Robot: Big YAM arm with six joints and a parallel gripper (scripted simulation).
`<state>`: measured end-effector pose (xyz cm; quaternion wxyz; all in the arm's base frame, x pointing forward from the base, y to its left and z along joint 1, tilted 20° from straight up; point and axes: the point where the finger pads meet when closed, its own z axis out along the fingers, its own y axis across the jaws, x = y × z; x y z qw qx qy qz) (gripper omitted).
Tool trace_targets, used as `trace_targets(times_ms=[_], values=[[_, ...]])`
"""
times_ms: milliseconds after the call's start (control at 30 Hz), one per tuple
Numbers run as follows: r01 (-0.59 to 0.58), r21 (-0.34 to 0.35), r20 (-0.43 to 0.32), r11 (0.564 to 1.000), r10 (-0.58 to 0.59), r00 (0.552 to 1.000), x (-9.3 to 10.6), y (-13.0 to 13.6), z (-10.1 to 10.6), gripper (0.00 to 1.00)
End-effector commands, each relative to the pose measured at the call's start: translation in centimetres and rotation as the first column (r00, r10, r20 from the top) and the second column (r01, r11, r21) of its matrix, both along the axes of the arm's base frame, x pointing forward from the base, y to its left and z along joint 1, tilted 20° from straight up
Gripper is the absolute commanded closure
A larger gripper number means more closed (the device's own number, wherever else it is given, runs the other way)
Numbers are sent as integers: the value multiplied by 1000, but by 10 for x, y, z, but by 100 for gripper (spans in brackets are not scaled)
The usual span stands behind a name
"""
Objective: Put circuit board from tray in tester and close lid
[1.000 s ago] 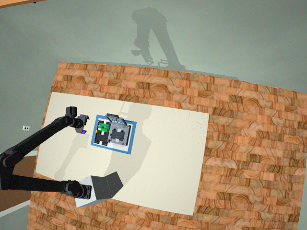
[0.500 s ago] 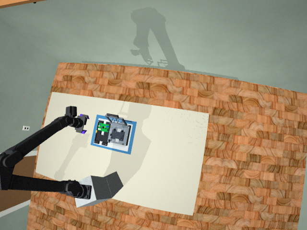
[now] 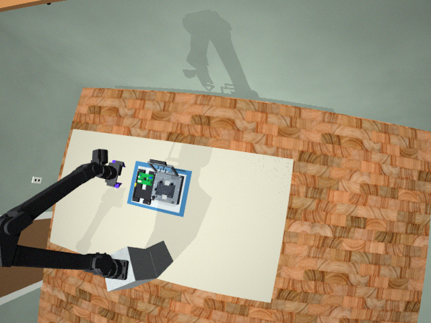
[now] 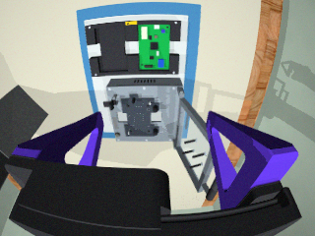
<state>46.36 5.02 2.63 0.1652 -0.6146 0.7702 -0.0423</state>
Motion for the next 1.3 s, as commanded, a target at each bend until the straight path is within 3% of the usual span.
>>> trace_targets(times_ms=[0, 767, 1267], values=[[1, 3, 14, 1000, -1, 1000, 10, -4, 7, 8], [1, 4, 20, 1000, -1, 1000, 13, -3, 4, 8], [-1, 7, 26, 1000, 1, 1000, 21, 7, -18, 8]])
